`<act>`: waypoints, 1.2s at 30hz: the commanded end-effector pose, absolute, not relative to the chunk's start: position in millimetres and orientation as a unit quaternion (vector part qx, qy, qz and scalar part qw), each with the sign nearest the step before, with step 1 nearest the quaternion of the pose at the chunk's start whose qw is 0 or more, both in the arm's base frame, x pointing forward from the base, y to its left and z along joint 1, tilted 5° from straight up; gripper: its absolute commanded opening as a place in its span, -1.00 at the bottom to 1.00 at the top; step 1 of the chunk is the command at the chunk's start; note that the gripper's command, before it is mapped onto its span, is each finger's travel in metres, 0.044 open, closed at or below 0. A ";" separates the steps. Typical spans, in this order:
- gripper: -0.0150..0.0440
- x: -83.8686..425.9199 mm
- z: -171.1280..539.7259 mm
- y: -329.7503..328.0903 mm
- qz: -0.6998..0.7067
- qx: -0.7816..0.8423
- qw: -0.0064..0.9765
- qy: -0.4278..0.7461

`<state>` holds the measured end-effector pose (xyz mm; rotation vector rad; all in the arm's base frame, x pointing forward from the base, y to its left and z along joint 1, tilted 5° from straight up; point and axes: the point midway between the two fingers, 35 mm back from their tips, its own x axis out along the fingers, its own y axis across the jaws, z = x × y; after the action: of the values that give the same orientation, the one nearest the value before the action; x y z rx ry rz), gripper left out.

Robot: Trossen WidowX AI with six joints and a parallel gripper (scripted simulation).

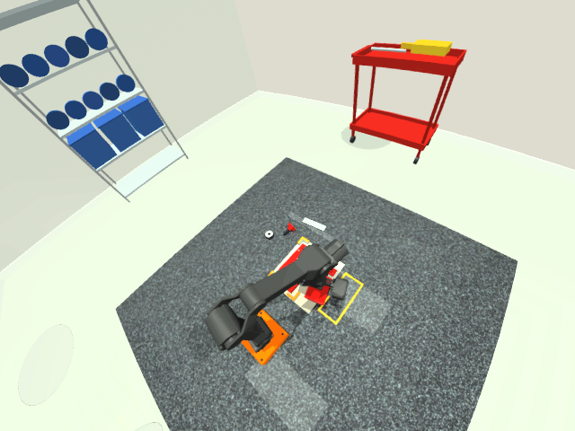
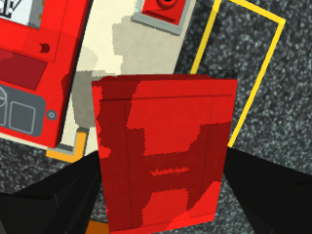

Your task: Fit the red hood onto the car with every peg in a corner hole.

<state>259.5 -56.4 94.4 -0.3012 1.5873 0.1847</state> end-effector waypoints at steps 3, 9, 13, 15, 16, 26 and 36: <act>-0.49 273.8 95.4 -41.5 0.063 -0.126 0.685 0.715; -0.49 290.2 95.8 -19.8 0.037 -0.113 0.683 0.720; -0.49 299.9 95.3 -3.9 0.019 -0.105 0.683 0.723; -0.49 304.4 94.8 4.5 0.010 -0.102 0.683 0.723; -0.49 306.6 94.6 8.7 0.005 -0.100 0.683 0.724; -0.49 324.9 91.7 55.2 -0.046 -0.082 0.684 0.724; -0.49 333.2 87.7 93.6 -0.086 -0.070 0.687 0.718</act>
<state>331.3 88.2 87.6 -0.1640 1.6144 -0.1658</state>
